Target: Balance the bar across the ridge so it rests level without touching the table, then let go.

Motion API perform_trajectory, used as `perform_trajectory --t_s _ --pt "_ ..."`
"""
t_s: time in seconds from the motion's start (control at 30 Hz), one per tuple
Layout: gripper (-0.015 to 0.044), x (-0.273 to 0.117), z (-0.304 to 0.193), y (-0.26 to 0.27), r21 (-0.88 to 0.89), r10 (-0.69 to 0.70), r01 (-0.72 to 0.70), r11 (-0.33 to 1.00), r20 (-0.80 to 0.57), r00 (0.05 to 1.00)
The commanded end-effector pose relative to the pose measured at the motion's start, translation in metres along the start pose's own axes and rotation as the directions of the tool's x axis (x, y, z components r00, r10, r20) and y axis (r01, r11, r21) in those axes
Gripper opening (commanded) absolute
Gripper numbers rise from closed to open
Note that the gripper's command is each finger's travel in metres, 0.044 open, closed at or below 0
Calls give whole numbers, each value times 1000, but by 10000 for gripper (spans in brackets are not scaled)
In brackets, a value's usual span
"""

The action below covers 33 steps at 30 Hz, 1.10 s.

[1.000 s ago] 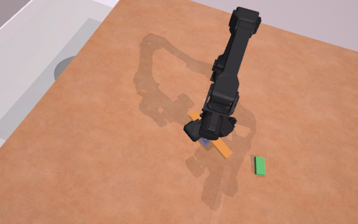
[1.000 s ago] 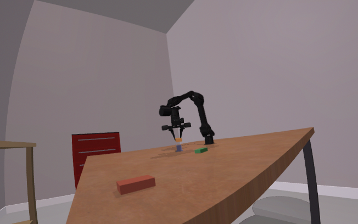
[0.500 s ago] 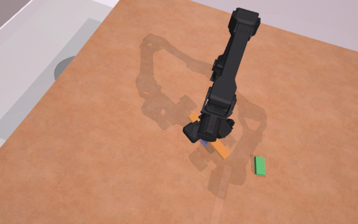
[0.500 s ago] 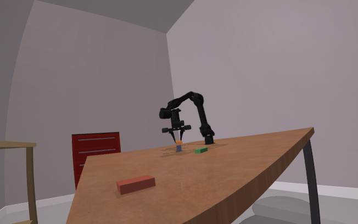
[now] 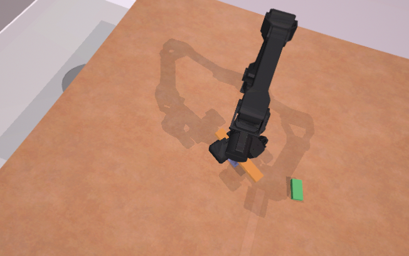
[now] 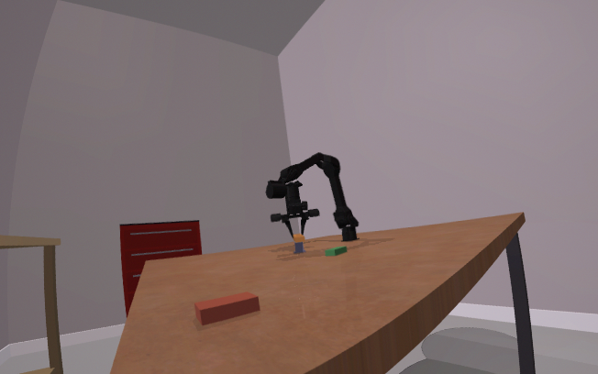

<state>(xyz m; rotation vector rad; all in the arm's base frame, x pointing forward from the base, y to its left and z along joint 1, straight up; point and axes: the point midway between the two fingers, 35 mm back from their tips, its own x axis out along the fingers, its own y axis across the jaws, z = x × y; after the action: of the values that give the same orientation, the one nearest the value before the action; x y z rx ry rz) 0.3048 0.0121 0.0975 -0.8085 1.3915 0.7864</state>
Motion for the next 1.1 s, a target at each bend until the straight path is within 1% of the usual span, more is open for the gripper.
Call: perform_trajectory --t_s 0.0,1.07 --pt "0 1 0 0 -6 0 0 1000 0 1000" --pt "0 3 0 0 -6 0 0 1000 0 1000"
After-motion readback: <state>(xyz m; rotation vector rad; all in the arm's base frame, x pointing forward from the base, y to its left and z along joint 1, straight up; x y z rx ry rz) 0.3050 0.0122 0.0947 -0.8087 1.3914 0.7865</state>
